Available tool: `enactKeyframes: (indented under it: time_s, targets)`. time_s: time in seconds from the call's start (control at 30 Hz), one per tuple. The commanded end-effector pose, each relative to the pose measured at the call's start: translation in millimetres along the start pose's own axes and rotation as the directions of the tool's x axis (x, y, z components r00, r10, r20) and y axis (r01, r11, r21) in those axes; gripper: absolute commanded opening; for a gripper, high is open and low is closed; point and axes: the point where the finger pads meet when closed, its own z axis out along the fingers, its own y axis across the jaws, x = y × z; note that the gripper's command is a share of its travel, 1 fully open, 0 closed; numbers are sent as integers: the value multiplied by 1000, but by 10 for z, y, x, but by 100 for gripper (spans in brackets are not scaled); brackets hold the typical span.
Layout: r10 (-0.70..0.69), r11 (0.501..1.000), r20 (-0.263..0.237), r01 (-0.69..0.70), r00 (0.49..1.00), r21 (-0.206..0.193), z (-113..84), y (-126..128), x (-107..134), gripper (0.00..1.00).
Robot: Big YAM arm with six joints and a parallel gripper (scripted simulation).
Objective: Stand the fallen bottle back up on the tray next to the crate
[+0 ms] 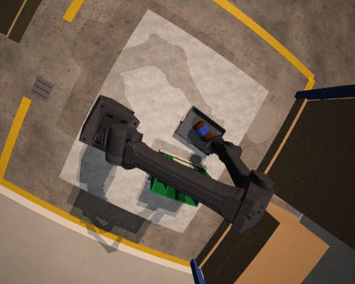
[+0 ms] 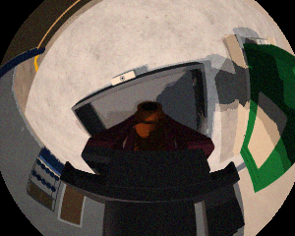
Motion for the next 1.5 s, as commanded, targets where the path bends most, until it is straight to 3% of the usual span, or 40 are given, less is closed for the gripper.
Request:
enactKeyframes:
  time_s: [0.0, 0.6, 0.77, 1.47]
  targets:
    - [7, 1000, -2, -7, 1000, 6, 108, -47, 1, 0]
    - [4, 1000, -26, -3, 1000, 24, 82, -111, 114, 0]
    - [8, 1000, 4, -8, 1000, 0, -122, -3, -36, 0]
    - [-1, 1000, 1, 1, 1000, -6, -306, 62, 16, 0]
